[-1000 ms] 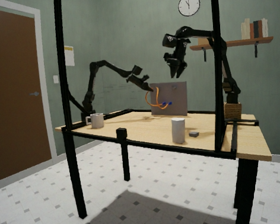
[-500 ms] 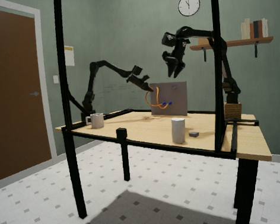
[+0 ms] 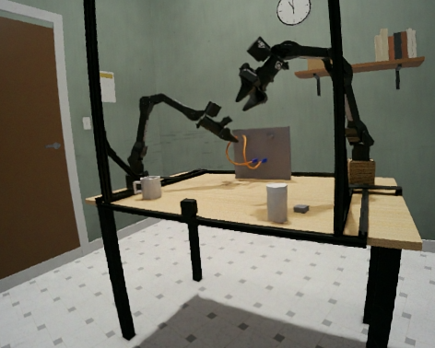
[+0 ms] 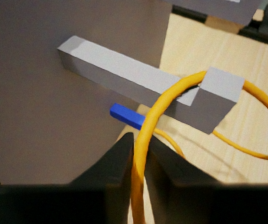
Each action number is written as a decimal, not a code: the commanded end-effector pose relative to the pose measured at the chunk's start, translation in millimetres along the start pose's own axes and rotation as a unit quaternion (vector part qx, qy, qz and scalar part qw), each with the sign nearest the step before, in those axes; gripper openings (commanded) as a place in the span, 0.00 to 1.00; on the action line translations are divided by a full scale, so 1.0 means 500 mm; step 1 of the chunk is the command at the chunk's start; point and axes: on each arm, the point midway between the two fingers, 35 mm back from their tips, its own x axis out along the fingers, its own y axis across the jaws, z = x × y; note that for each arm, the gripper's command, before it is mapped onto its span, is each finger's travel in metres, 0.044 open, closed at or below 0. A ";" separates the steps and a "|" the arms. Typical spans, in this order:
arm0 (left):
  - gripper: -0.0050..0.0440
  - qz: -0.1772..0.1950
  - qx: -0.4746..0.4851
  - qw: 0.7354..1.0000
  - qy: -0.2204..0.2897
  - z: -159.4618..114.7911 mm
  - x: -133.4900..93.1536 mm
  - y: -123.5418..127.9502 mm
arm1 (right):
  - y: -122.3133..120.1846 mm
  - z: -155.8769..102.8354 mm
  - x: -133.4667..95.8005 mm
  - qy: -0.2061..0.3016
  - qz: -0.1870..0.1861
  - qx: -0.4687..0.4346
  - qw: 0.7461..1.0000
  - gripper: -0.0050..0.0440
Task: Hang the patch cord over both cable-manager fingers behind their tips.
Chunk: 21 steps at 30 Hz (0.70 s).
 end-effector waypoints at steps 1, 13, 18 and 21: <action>0.15 0.000 -0.001 1.000 -0.012 0.019 -0.011 0.001 | 0.045 0.075 -0.033 -0.081 0.053 -0.004 0.995 1.00; 0.15 0.000 -0.001 1.000 -0.012 0.019 -0.011 0.001 | 0.125 0.216 -0.102 -0.252 0.145 -0.009 0.957 1.00; 0.15 0.000 -0.001 1.000 -0.012 0.019 -0.011 0.001 | 0.145 0.261 -0.141 -0.314 0.172 -0.008 0.934 1.00; 0.15 0.000 -0.001 1.000 -0.012 0.019 -0.011 0.001 | 0.158 0.286 -0.155 -0.351 0.186 -0.009 0.918 1.00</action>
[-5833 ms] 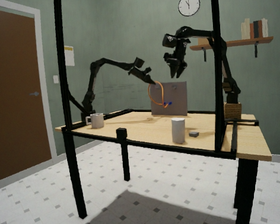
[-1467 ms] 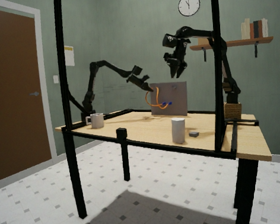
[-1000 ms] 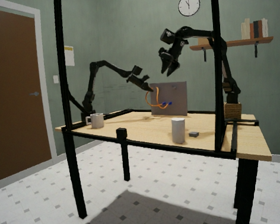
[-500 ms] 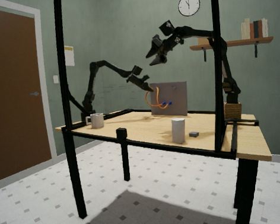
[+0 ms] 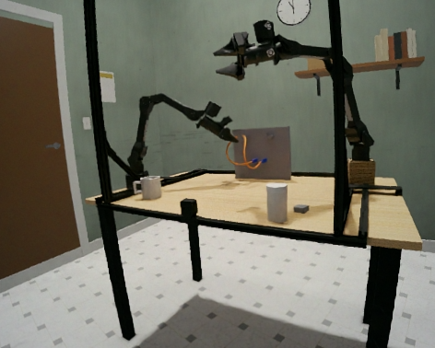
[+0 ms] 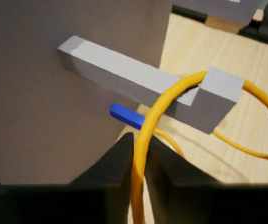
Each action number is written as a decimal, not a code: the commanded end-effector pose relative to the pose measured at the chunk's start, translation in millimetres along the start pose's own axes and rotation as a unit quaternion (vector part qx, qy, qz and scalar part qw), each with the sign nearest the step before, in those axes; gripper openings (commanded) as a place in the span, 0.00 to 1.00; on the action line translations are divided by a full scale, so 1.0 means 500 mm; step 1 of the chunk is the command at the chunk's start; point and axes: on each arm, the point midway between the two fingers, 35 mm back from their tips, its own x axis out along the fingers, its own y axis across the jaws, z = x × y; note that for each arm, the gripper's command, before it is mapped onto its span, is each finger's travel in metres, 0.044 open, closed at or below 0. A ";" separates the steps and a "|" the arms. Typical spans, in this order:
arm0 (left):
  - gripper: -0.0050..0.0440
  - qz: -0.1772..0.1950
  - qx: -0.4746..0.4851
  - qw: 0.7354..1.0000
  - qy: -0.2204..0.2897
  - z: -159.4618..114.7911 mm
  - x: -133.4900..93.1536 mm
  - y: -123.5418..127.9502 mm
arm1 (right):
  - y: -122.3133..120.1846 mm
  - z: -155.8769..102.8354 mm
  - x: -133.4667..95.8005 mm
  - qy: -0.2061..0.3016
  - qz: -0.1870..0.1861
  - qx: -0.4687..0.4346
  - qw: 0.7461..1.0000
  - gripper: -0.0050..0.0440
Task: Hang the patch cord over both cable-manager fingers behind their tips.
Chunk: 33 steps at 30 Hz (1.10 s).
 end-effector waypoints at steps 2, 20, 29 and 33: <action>0.15 0.000 -0.001 1.000 -0.012 0.019 -0.011 0.001 | 0.040 0.095 -0.013 -0.098 0.040 -0.002 0.994 1.00; 0.15 0.000 -0.001 1.000 -0.012 0.019 -0.011 0.001 | 0.101 0.306 -0.132 -0.366 0.117 0.005 0.923 1.00; 0.15 0.000 -0.001 1.000 -0.012 0.019 -0.011 0.001 | 0.107 0.378 -0.226 -0.484 0.141 0.020 0.863 1.00; 0.15 0.000 -0.001 1.000 -0.012 0.019 -0.011 0.001 | 0.103 0.406 -0.281 -0.544 0.145 0.025 0.826 1.00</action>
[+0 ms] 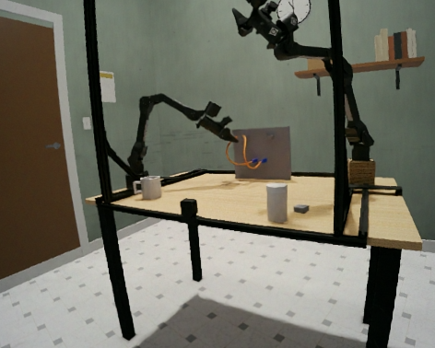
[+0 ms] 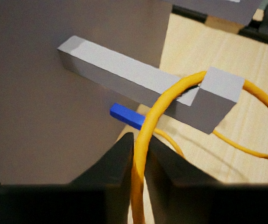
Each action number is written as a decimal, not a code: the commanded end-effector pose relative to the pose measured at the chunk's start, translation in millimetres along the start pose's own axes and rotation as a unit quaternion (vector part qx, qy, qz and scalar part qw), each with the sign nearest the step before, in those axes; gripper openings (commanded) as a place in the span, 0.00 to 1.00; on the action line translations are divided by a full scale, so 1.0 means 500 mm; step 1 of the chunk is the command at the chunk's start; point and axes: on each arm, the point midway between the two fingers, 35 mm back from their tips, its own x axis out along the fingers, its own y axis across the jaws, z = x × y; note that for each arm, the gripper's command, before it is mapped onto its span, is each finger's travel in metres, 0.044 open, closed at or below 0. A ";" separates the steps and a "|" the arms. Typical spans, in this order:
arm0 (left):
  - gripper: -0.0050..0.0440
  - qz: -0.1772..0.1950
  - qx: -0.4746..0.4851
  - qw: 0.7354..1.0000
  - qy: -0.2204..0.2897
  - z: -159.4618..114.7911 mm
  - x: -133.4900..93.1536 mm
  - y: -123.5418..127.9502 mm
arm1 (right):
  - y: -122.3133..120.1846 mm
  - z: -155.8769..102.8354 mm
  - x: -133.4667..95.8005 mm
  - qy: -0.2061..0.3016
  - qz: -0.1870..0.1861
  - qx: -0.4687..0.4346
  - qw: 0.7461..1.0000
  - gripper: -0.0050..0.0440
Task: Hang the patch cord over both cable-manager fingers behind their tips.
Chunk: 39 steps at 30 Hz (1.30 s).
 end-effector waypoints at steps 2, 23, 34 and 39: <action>0.15 0.000 -0.001 1.000 -0.012 0.019 -0.011 0.001 | 0.013 0.102 -0.002 -0.106 0.010 0.004 0.994 1.00; 0.15 0.000 -0.001 1.000 -0.012 0.019 -0.011 0.001 | 0.007 0.162 -0.029 -0.181 0.013 0.002 0.983 1.00; 0.15 0.000 -0.001 1.000 -0.012 0.019 -0.011 0.001 | -0.060 0.056 -0.056 -0.106 -0.003 -0.042 0.993 1.00; 0.15 0.000 -0.001 1.000 -0.012 0.019 -0.011 0.001 | -0.113 -0.015 -0.086 -0.054 -0.019 -0.069 0.996 1.00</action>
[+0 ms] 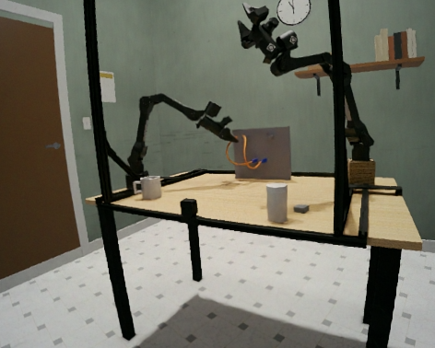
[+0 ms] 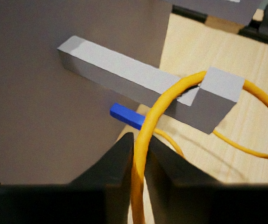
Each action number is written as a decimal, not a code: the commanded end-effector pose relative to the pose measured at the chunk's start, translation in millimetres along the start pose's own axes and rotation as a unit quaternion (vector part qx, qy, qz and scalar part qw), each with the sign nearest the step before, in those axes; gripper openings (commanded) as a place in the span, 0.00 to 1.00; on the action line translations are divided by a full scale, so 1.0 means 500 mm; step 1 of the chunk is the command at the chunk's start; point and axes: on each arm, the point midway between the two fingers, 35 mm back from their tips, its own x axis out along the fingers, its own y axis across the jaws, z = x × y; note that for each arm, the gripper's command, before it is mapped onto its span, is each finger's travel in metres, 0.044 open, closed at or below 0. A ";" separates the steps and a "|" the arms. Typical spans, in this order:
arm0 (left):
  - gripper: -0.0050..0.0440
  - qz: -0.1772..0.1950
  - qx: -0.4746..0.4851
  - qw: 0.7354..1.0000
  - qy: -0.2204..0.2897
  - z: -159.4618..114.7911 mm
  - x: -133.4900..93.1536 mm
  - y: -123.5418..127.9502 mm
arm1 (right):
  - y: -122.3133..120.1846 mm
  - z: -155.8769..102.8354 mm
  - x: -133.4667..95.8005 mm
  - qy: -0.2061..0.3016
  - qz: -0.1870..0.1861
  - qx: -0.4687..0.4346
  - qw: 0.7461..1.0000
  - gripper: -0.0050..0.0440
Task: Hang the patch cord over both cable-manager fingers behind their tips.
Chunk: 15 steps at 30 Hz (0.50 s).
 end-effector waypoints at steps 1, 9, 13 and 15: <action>0.15 0.000 -0.001 1.000 -0.012 0.019 -0.011 0.001 | -0.040 -0.035 -0.034 0.038 -0.006 -0.025 0.999 1.00; 0.15 0.000 -0.001 1.000 -0.012 0.019 -0.011 0.001 | -0.122 -0.127 -0.115 0.118 -0.026 -0.069 0.990 1.00; 0.15 0.000 -0.001 1.000 -0.012 0.019 -0.011 0.001 | -0.161 -0.163 -0.158 0.155 -0.036 -0.088 0.983 1.00; 0.15 0.000 -0.001 1.000 -0.012 0.019 -0.011 0.001 | -0.183 -0.181 -0.184 0.176 -0.042 -0.098 0.979 1.00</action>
